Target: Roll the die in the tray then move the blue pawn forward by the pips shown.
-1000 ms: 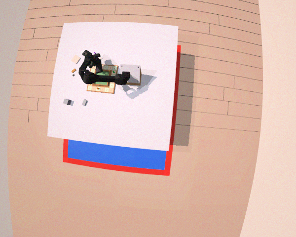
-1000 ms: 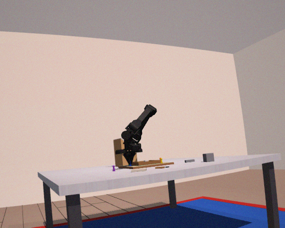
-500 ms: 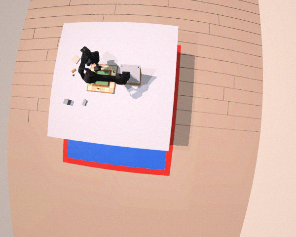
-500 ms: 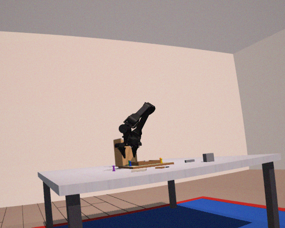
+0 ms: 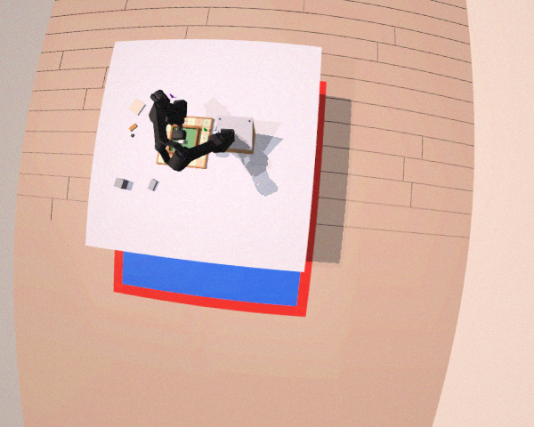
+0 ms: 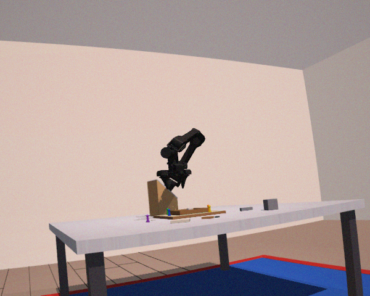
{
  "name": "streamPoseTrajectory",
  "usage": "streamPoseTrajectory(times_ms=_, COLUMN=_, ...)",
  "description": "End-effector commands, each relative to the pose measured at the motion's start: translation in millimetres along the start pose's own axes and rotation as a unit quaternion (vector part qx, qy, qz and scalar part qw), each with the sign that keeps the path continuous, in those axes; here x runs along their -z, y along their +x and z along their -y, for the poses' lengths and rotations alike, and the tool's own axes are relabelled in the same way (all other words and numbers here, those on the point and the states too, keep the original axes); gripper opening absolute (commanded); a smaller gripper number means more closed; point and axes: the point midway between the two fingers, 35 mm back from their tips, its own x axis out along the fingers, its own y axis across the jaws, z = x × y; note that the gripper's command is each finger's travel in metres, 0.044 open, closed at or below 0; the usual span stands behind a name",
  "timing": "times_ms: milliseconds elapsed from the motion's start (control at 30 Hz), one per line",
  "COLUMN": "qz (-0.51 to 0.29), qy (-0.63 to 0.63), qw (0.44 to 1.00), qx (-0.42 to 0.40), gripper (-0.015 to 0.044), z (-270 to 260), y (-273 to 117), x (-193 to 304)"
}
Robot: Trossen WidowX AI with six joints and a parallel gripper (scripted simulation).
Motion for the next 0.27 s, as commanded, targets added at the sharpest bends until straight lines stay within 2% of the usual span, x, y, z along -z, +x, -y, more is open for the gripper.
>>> streamPoseTrajectory(times_ms=0, qz=-0.007, qy=0.040, qw=0.999, qx=-0.005, gripper=0.0440, z=-31.4, y=-7.4, x=34.1)
streamPoseTrajectory(times_ms=33, qz=-0.001, qy=0.010, qw=1.000, qx=-0.001, gripper=0.0440, z=-8.7, y=-3.4, x=8.6)
streamPoseTrajectory(times_ms=233, qz=-0.001, qy=0.010, qw=1.000, qx=-0.001, gripper=0.0440, z=-8.7, y=-3.4, x=8.6)
